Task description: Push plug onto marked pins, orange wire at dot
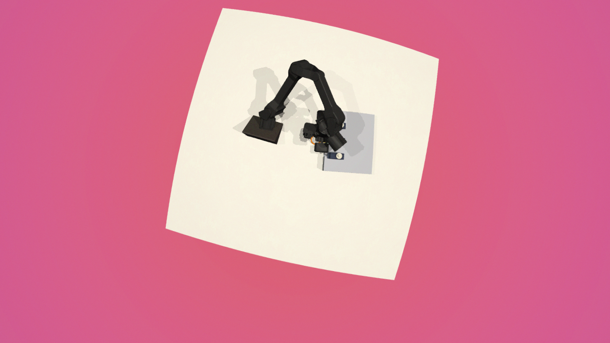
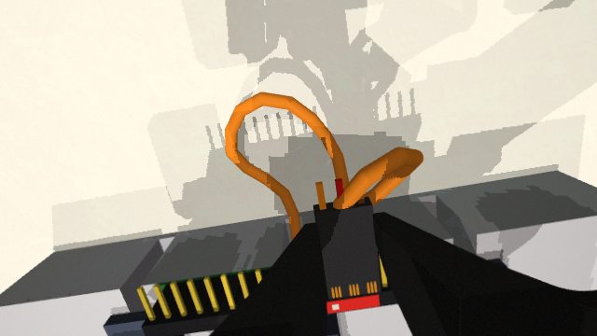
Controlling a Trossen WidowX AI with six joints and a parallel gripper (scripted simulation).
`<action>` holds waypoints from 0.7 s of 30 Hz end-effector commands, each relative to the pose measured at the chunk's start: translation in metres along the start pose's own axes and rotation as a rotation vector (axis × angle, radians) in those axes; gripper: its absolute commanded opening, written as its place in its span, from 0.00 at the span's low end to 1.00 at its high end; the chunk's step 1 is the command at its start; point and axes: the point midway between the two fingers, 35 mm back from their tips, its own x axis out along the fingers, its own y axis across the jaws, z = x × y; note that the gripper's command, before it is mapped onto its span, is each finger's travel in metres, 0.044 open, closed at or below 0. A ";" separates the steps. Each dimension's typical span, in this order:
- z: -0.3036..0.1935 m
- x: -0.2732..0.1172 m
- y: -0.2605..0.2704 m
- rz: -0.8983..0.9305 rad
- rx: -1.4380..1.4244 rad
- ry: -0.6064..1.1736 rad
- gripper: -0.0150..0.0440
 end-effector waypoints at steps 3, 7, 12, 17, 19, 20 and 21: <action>-0.001 0.003 0.001 -0.001 -0.007 0.010 0.48; -0.001 0.001 0.002 -0.001 -0.007 0.010 0.65; -0.002 -0.037 0.003 0.002 -0.006 0.009 0.88; -0.001 -0.057 0.002 0.000 -0.006 0.009 1.00; -0.001 -0.057 0.002 0.000 -0.006 0.009 1.00; -0.001 -0.057 0.002 0.000 -0.006 0.009 1.00; -0.001 -0.057 0.002 0.000 -0.006 0.009 1.00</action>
